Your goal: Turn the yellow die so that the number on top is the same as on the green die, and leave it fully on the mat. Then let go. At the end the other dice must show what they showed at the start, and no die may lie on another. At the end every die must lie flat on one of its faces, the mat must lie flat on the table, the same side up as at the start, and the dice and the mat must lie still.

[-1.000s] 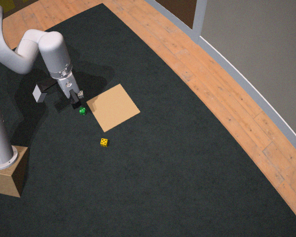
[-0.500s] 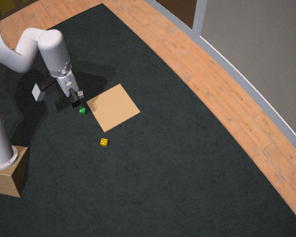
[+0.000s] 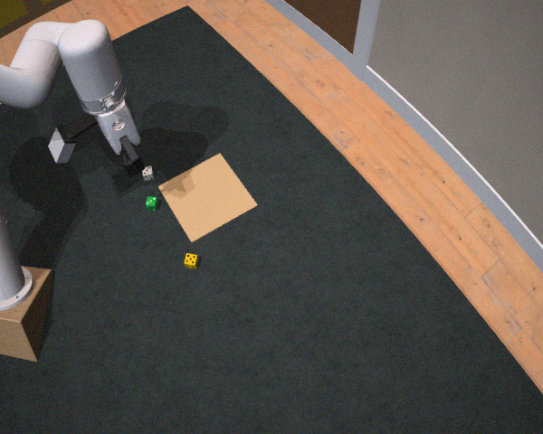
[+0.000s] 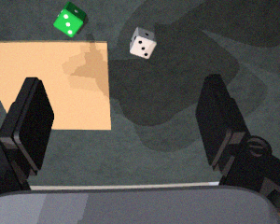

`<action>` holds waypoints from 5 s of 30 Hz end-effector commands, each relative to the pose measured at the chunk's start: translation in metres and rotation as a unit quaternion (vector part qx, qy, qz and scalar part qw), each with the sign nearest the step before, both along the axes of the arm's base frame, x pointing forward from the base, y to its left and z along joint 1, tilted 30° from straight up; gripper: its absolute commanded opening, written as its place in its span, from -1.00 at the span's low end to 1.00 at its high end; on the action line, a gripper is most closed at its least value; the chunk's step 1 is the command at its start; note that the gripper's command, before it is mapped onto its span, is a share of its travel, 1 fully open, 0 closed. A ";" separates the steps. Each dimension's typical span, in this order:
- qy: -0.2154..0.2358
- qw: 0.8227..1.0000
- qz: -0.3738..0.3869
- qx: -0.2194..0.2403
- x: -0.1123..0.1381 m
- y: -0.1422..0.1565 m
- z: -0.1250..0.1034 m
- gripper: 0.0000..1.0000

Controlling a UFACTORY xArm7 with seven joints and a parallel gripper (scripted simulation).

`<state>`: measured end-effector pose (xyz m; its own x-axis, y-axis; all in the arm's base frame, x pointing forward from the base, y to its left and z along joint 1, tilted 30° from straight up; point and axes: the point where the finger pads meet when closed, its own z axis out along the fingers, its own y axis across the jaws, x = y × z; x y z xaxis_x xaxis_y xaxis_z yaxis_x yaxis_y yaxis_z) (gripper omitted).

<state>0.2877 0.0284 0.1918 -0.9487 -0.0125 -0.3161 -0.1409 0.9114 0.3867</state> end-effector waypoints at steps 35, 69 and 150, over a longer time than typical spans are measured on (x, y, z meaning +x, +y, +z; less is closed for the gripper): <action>0.130 0.949 -0.268 0.099 0.029 -0.149 -0.030 1.00; 0.167 0.917 -0.345 0.114 0.027 -0.186 -0.055 1.00; 0.383 0.383 -0.799 0.261 0.046 -0.161 -0.095 -0.28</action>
<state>0.3329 -0.1314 0.0962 0.5694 0.6534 0.4989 0.7742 -0.6302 -0.0582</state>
